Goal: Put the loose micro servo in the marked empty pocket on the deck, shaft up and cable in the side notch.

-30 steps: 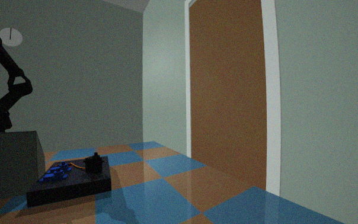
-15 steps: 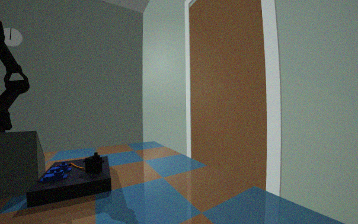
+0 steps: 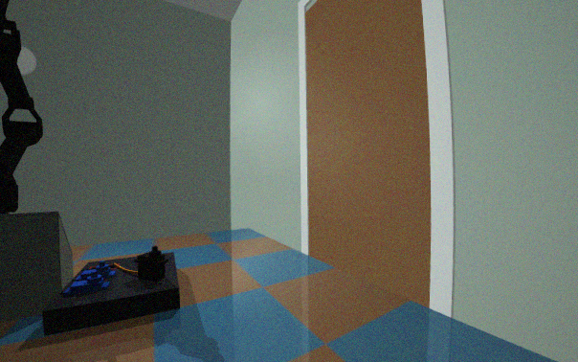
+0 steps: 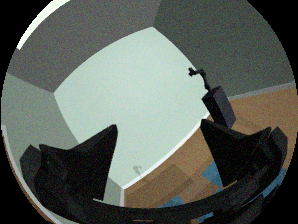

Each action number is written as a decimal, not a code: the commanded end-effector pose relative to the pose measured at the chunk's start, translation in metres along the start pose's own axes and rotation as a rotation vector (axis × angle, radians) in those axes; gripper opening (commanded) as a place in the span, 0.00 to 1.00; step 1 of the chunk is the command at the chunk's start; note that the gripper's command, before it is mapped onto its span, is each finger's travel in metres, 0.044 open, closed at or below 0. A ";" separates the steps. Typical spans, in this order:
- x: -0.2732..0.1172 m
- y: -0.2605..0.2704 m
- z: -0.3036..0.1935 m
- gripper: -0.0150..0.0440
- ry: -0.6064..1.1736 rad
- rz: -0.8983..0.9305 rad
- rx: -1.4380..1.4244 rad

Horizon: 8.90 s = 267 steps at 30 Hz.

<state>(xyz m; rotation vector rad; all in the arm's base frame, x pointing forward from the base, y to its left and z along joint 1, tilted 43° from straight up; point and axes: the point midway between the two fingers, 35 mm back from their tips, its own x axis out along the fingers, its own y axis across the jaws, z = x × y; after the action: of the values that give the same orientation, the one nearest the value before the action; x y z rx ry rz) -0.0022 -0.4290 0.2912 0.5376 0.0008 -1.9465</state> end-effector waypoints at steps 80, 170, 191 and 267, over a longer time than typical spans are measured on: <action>-0.374 0.002 -0.535 1.00 1.963 0.596 -1.235; -0.475 -0.045 -0.481 0.25 1.971 0.593 -1.234; -0.479 -0.045 -0.479 0.25 1.876 1.152 -1.531; -0.442 -0.146 -0.446 0.25 1.790 1.427 -1.664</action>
<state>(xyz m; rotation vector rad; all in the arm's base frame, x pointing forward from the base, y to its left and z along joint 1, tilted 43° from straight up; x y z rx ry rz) 0.1816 0.1249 0.0190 0.5378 1.5969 0.6446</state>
